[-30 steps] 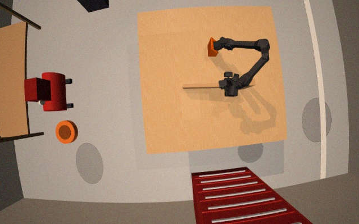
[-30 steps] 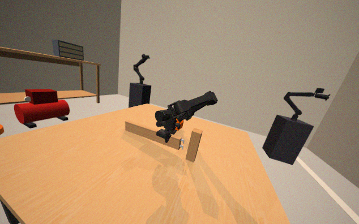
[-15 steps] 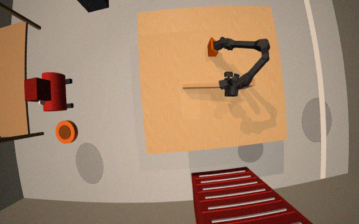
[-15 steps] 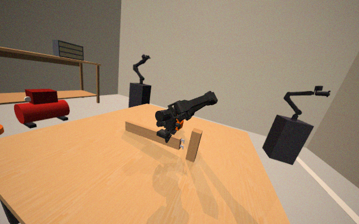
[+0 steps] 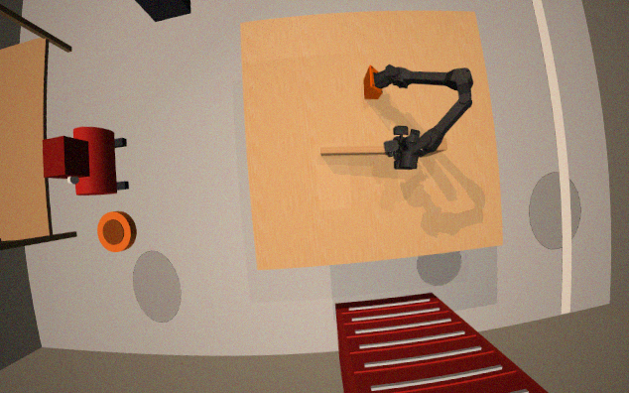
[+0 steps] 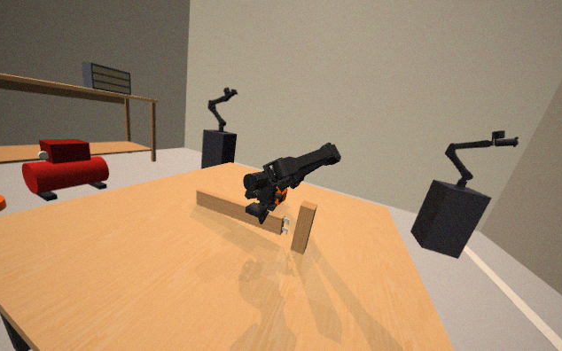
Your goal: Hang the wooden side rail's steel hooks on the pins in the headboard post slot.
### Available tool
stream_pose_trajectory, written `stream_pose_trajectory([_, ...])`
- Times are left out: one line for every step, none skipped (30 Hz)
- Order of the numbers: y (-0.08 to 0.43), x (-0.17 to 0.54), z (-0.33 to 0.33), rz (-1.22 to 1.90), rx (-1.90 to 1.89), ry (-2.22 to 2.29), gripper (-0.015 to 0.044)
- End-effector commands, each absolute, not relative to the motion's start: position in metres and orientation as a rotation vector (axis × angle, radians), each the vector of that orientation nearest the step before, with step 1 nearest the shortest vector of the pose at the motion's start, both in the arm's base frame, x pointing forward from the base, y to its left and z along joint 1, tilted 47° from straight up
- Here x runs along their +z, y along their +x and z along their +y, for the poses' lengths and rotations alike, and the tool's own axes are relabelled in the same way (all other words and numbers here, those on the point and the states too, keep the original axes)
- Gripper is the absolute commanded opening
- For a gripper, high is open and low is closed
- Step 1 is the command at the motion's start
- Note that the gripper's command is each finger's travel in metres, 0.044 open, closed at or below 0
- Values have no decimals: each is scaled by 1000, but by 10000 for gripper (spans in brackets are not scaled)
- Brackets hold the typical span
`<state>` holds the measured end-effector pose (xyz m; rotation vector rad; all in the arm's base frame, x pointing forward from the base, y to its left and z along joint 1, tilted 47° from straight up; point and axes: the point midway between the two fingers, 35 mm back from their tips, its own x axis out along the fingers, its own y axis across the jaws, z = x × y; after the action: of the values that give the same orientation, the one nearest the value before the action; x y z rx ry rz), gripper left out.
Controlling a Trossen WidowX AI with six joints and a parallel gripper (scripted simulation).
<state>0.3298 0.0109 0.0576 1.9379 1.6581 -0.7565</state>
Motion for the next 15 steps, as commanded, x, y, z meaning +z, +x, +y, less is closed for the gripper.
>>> stream_pose_trajectory([331, 63, 9, 1640, -751, 1943, 0])
stream_pose_trajectory([331, 63, 9, 1640, -751, 1943, 0])
stream_pose_trajectory([331, 63, 9, 1640, -751, 1943, 0])
stream_pose_trajectory([330, 63, 9, 1640, -751, 1943, 0])
stream_pose_trajectory([330, 63, 9, 1640, -751, 1943, 0])
stream_pose_trajectory([330, 63, 10, 1640, -751, 1943, 0])
stream_pose_trajectory([330, 63, 10, 1640, -751, 1943, 0])
stream_pose_trajectory([330, 63, 10, 1640, -751, 1943, 0])
stream_pose_trajectory([330, 63, 10, 1640, -751, 1943, 0])
stream_pose_trajectory([330, 63, 10, 1640, -751, 1943, 0])
stream_pose_trajectory([330, 63, 10, 1640, -751, 1943, 0])
stream_pose_trajectory([330, 63, 10, 1640, -751, 1943, 0])
stream_pose_trajectory([330, 63, 10, 1640, -751, 1943, 0])
stream_pose_trajectory([331, 63, 10, 1640, -751, 1943, 0])
stream_pose_trajectory([331, 63, 10, 1640, -751, 1943, 0])
